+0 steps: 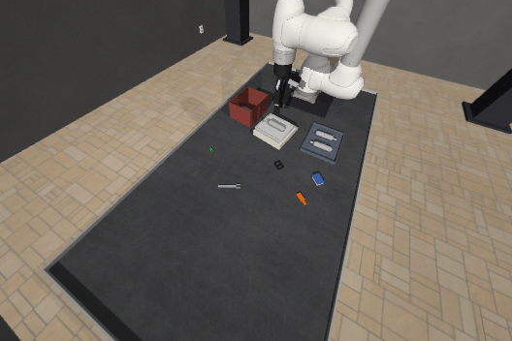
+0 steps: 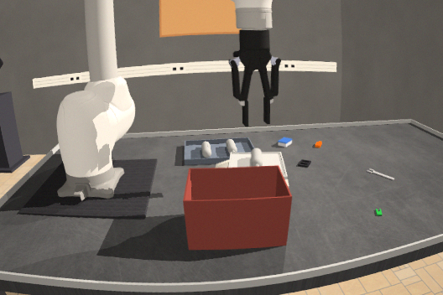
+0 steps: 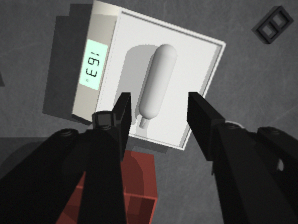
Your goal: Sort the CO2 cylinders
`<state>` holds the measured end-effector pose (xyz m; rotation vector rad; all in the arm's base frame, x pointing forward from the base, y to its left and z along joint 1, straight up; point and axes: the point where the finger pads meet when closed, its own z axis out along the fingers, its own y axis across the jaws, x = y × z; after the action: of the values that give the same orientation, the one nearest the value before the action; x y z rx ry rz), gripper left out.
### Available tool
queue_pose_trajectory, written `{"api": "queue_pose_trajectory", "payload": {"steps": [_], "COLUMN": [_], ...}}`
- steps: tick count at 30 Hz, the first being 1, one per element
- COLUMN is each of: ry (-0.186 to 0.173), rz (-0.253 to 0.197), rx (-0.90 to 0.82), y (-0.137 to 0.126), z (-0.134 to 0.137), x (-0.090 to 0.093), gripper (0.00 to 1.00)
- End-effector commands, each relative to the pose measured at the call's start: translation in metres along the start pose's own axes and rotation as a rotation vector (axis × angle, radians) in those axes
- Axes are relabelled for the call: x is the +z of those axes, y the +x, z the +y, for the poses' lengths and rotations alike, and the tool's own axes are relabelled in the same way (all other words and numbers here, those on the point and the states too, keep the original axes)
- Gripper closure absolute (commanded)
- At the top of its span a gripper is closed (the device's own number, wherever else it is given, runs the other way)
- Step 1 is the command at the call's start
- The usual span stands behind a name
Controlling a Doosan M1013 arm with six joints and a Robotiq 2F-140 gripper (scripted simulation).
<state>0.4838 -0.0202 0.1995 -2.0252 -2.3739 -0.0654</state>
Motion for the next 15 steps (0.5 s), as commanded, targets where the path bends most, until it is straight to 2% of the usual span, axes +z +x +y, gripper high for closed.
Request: {"api": "queue_pose_trajectory", "payload": {"steps": [1,8,15], "ry": [0.013,0.014,0.014], "rz": [-0.043,-0.048,-0.048], "rx": [0.276,0.301,0.302], "y": [-0.001,-0.001,-0.001], "z": [0.003,0.003,0.002], "x": [0.001,0.005,0.021], "gripper": [0.6,0.6,0.6]}}
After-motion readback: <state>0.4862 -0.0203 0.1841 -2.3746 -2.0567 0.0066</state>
